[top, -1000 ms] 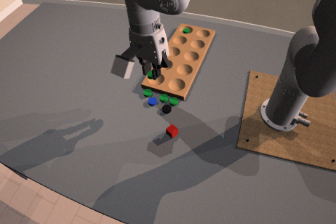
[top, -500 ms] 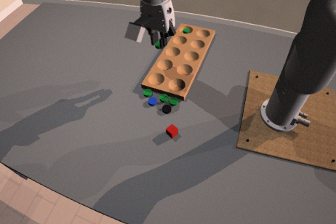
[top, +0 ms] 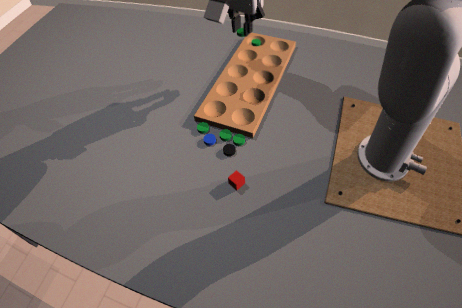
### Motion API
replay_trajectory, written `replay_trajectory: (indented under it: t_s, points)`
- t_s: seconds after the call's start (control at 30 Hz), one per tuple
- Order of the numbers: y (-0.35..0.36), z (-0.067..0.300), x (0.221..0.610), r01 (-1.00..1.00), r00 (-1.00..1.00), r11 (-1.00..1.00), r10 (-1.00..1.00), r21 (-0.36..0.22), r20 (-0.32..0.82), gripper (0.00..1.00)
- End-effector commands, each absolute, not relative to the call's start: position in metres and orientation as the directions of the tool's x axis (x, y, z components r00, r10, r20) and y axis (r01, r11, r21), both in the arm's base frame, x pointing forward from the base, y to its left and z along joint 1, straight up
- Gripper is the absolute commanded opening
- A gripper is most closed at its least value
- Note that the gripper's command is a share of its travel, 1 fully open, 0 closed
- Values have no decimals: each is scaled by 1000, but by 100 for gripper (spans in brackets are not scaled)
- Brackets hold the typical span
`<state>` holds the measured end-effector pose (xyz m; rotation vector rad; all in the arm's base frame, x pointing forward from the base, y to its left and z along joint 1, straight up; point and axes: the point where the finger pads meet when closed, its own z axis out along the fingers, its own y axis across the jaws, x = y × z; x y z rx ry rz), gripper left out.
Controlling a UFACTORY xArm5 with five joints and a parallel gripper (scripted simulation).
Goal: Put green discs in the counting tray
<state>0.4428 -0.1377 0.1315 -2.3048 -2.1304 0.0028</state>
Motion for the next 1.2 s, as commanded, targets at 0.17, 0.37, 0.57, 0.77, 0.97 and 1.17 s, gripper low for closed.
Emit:
replay_trajectory:
  t_s: [0.17, 0.37, 0.57, 0.77, 0.97, 1.17]
  points:
    - [-164, 127, 443, 997, 76, -76, 997, -2, 1, 0]
    - [-163, 72, 442, 997, 76, -76, 997, -3, 1, 0]
    - [-163, 50, 441, 997, 76, -76, 997, -3, 1, 0]
    - [-163, 48, 441, 997, 76, -76, 997, -3, 1, 0]
    - [-163, 41, 442, 997, 76, -76, 997, -2, 1, 0]
    - [-164, 34, 443, 997, 76, -76, 997, -2, 1, 0]
